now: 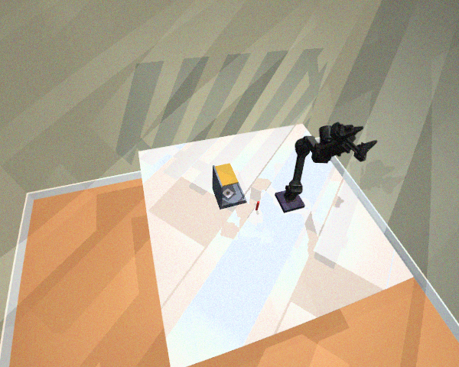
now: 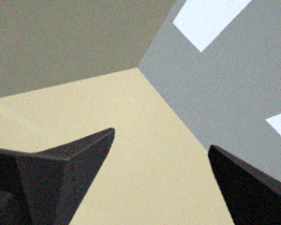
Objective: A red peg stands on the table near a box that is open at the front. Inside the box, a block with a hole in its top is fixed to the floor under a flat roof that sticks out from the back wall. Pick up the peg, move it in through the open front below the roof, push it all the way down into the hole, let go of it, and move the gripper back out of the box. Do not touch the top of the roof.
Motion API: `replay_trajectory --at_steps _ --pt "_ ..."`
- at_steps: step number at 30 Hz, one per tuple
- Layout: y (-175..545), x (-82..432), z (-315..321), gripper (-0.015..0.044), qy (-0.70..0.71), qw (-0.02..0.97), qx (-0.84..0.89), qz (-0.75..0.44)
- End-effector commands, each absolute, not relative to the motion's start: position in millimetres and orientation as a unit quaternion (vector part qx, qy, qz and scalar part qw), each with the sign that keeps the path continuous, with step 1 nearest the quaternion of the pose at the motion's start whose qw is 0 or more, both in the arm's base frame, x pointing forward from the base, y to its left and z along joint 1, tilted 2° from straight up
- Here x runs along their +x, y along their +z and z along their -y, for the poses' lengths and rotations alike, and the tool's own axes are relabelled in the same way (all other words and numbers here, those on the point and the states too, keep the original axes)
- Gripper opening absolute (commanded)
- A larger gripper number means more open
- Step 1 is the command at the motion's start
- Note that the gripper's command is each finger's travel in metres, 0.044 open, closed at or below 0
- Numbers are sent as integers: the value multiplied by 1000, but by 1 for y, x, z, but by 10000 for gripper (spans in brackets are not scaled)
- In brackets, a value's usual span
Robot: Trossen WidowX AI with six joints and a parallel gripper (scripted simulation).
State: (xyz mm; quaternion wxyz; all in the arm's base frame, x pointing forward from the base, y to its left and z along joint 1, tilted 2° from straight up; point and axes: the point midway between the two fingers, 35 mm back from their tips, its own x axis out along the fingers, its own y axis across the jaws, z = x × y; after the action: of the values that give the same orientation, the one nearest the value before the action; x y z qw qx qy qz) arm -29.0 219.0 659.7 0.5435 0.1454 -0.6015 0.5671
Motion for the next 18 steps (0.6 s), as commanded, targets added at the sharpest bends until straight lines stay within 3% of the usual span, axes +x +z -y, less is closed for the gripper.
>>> replay_trajectory --at_steps 1,18 --pt "659 -28 -220 426 569 544 145 599" --pt "596 44 -264 440 675 628 173 346"
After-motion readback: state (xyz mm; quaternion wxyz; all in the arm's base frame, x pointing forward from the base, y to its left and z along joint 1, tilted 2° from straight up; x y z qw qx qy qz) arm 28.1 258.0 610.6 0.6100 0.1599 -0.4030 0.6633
